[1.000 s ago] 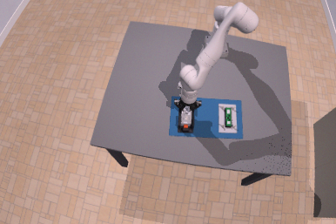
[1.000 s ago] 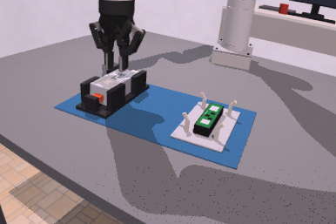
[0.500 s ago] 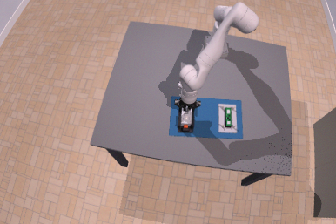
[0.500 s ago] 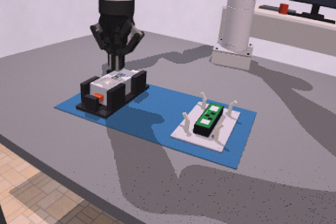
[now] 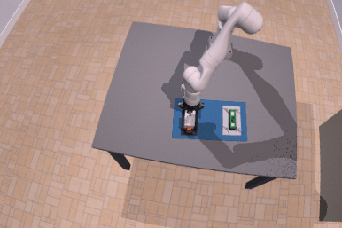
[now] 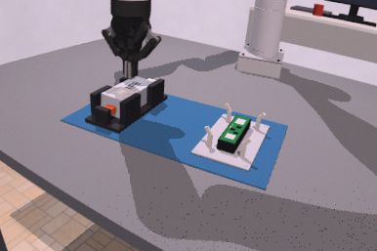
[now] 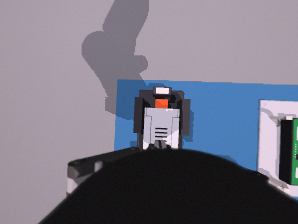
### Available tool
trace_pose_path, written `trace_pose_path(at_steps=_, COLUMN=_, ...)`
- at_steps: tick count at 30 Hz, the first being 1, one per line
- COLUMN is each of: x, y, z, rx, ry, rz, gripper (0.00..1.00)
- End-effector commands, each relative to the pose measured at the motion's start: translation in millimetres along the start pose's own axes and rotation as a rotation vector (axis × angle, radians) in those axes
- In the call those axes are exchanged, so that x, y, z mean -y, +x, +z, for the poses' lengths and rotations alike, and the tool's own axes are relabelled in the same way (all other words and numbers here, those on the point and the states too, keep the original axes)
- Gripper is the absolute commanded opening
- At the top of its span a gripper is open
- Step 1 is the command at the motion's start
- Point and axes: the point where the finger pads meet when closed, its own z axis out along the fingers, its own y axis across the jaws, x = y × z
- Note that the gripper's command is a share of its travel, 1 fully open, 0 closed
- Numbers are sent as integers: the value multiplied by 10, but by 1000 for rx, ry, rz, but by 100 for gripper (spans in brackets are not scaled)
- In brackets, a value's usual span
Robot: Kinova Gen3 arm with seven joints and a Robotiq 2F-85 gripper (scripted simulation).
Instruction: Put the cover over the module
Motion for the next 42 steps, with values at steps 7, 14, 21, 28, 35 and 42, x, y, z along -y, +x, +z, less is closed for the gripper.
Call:
trace_pose_path(at_steps=7, x=2, y=-5, z=-8, rx=2, ry=0, rz=0, gripper=0)
trace_pose_path(at_steps=14, x=2, y=-5, z=-8, rx=2, ry=0, rz=0, gripper=0)
trace_pose_path(at_steps=21, x=2, y=-5, z=-8, rx=2, ry=0, rz=0, gripper=100)
trace_pose_path(at_steps=28, x=2, y=-5, z=-8, rx=2, ry=0, rz=0, gripper=100)
trace_pose_path(at_steps=35, x=2, y=-5, z=-8, rx=2, ry=0, rz=0, gripper=100)
trace_pose_path(at_steps=42, x=2, y=-5, z=-8, rx=2, ry=0, rz=0, gripper=100)
